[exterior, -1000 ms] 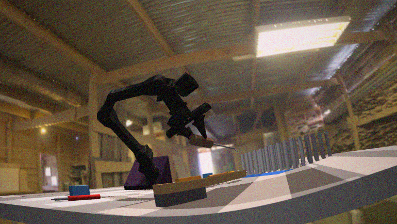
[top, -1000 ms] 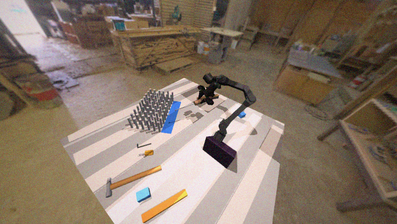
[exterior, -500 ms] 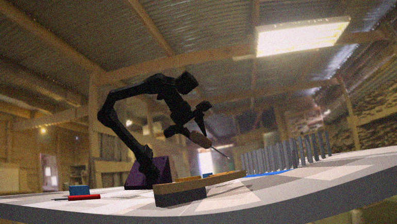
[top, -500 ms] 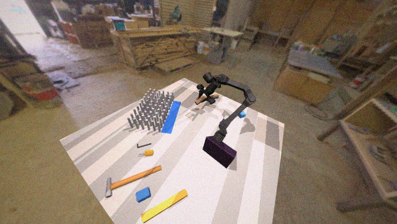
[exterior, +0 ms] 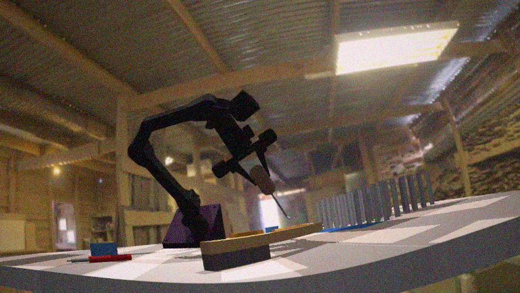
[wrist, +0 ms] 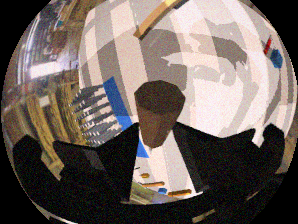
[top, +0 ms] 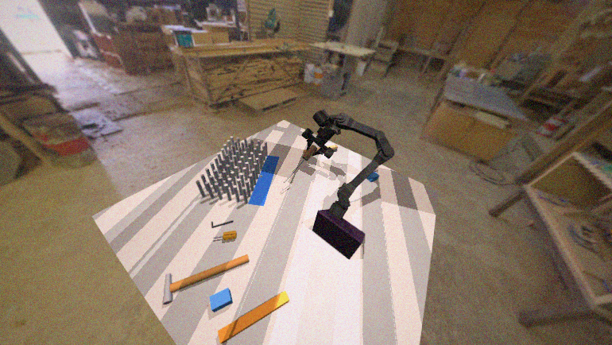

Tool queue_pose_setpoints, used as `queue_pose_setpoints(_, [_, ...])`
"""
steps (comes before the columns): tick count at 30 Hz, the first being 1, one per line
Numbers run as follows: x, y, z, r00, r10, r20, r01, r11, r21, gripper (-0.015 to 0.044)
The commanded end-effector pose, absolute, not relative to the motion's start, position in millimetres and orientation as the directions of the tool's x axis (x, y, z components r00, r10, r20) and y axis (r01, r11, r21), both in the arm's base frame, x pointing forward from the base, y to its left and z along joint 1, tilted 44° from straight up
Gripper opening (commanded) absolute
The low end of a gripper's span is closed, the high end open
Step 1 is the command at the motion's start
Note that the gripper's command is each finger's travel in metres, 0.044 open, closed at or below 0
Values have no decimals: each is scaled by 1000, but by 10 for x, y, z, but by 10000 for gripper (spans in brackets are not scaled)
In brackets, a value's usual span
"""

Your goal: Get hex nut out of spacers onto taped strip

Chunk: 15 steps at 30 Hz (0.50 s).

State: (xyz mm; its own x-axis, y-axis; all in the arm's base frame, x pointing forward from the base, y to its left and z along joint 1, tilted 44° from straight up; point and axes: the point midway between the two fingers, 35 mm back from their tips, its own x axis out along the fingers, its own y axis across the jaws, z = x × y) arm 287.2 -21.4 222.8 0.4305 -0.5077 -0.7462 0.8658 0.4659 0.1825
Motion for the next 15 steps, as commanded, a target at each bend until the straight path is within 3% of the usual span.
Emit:
queue_pose_setpoints(1, [2884, -221, 2269, 436, -522, -733, 847, 514, 137, 0])
queue_pose_setpoints(15, [2897, -268, 2392, 444, -584, -680, 727, 678, -107, 0])
